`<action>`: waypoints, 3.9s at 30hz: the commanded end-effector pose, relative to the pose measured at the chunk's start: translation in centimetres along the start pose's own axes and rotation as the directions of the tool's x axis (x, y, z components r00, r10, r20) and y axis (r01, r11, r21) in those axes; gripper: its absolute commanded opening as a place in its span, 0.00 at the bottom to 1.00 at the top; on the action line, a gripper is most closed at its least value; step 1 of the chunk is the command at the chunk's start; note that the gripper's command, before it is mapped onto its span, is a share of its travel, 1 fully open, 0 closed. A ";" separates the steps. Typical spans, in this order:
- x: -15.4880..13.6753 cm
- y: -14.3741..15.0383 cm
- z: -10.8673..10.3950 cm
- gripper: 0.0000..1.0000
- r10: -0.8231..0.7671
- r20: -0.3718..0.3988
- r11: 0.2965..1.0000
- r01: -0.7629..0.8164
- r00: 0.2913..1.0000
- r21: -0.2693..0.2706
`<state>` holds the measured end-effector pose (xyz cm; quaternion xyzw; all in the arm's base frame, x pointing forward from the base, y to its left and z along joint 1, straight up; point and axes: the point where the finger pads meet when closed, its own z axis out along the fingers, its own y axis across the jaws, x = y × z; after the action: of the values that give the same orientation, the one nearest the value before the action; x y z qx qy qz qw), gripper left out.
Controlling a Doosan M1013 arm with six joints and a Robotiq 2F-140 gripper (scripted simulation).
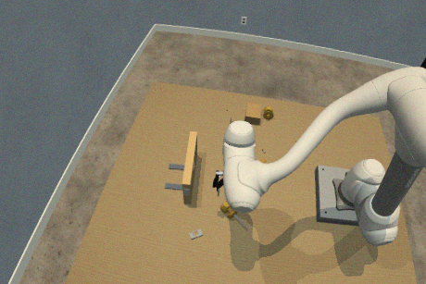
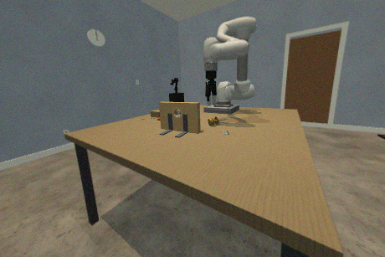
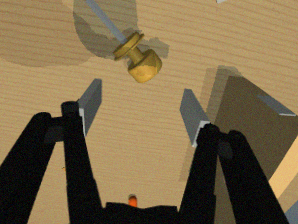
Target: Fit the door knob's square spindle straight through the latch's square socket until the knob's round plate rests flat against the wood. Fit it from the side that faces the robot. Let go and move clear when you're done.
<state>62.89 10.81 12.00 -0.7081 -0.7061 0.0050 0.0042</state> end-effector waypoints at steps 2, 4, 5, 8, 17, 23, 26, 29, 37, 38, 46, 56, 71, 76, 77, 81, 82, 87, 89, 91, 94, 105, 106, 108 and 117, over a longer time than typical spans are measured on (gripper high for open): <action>0.0 0.0 0.1 0.57 -0.043 0.001 0.999 0.043 0.999 0.004; 0.0 0.0 0.3 0.57 -0.080 0.002 0.997 0.080 0.997 0.008; 0.1 0.1 0.5 0.57 -0.086 0.002 0.996 0.086 0.996 0.008; 0.1 0.1 0.8 0.57 -0.086 0.002 0.996 0.086 0.996 0.008; 0.1 0.1 1.2 0.57 -0.221 0.006 0.975 0.221 0.975 0.022; 0.2 0.2 1.7 0.57 -0.232 0.006 0.972 0.232 0.973 0.023; 0.2 0.2 1.9 0.57 -0.279 0.007 0.960 0.278 0.960 0.028; 0.2 0.2 2.1 0.57 -0.343 0.008 0.939 0.343 0.939 0.035; 0.3 0.3 2.7 0.57 -0.369 0.008 0.929 0.368 0.930 0.038; 0.3 0.3 2.8 0.57 -0.378 0.008 0.925 0.378 0.926 0.039; 0.4 0.4 3.6 0.57 -0.493 0.008 0.869 0.492 0.870 0.052; 0.4 0.4 4.0 0.57 -0.578 0.006 0.815 0.577 0.816 0.062; 0.5 0.6 5.1 0.57 -0.704 0.002 0.708 0.702 0.710 0.079; 0.6 0.6 5.6 0.57 -0.719 0.001 0.693 0.716 0.695 0.081; 0.6 0.6 5.6 0.57 -0.719 0.001 0.693 0.716 0.695 0.081; 0.6 0.6 6.1 0.57 -0.719 0.001 0.693 0.716 0.695 0.081; 0.6 0.6 6.3 0.57 -0.719 0.001 0.693 0.716 0.695 0.081; 0.5 0.5 7.0 0.57 -0.719 0.001 0.693 0.716 0.695 0.081; 0.5 0.5 7.5 0.57 -0.719 0.001 0.693 0.716 0.695 0.081; 0.5 0.5 7.8 0.57 -0.719 0.001 0.693 0.716 0.695 0.081; 0.5 0.5 7.9 0.57 -0.719 0.001 0.693 0.716 0.695 0.081; 0.4 0.4 8.9 0.57 -0.719 0.001 0.693 0.716 0.695 0.081; 0.4 0.4 9.1 0.57 -0.719 0.001 0.693 0.716 0.695 0.081; 0.4 0.4 9.6 0.57 -0.719 0.001 0.693 0.716 0.695 0.081; 0.3 0.4 10.3 0.57 -0.719 0.001 0.693 0.716 0.695 0.081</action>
<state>63.11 11.12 1.71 -0.3759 -0.9256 0.0406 0.0206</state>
